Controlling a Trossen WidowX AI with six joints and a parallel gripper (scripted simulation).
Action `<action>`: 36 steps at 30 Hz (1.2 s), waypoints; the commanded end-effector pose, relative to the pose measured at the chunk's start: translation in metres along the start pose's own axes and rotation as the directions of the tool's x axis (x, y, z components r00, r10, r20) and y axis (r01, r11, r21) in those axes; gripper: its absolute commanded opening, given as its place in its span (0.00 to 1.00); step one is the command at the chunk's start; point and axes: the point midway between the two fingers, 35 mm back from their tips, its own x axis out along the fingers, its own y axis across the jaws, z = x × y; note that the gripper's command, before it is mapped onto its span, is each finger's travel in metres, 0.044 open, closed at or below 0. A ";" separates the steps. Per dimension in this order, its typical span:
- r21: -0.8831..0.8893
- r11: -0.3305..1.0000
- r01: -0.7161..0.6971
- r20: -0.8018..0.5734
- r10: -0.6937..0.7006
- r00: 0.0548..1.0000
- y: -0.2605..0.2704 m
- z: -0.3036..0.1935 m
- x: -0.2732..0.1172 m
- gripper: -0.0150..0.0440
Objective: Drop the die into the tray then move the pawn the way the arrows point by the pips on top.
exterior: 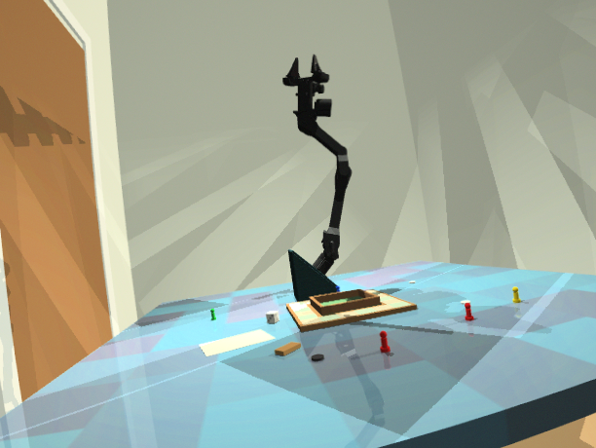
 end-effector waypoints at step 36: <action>0.030 0.968 0.247 -0.923 -0.068 0.380 0.032 -0.462 -0.166 0.72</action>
